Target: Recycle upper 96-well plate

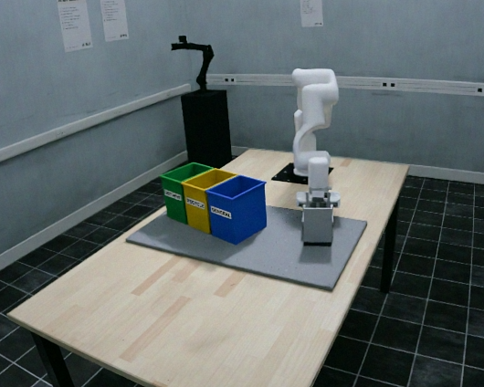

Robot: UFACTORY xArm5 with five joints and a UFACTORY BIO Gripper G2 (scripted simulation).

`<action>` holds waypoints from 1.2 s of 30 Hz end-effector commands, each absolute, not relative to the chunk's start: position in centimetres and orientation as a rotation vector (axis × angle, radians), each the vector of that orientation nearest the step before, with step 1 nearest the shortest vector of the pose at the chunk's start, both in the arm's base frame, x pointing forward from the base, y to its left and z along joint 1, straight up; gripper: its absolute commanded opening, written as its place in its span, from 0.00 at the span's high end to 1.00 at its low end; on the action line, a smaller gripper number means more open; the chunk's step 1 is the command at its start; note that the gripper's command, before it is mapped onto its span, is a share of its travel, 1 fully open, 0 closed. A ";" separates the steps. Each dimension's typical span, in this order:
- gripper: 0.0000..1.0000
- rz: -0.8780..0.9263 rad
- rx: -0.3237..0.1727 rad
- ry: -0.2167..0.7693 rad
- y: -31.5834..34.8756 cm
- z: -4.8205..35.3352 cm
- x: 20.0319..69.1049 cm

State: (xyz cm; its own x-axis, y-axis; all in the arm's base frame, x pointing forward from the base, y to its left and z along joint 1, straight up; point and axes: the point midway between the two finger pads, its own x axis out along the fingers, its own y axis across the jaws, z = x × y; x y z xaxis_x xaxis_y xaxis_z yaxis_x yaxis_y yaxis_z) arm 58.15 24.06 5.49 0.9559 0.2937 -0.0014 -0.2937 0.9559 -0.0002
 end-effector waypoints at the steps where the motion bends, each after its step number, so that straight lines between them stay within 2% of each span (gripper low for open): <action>1: 1.00 0.298 0.003 -0.001 24.1 5.6 58.2; 36: 1.00 0.298 0.003 -0.001 24.1 6.1 58.2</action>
State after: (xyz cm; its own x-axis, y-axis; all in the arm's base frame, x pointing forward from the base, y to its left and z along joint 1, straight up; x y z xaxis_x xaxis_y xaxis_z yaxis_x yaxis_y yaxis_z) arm 58.15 24.06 5.68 0.9559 0.2937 -0.0014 -0.2937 0.9559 -0.0002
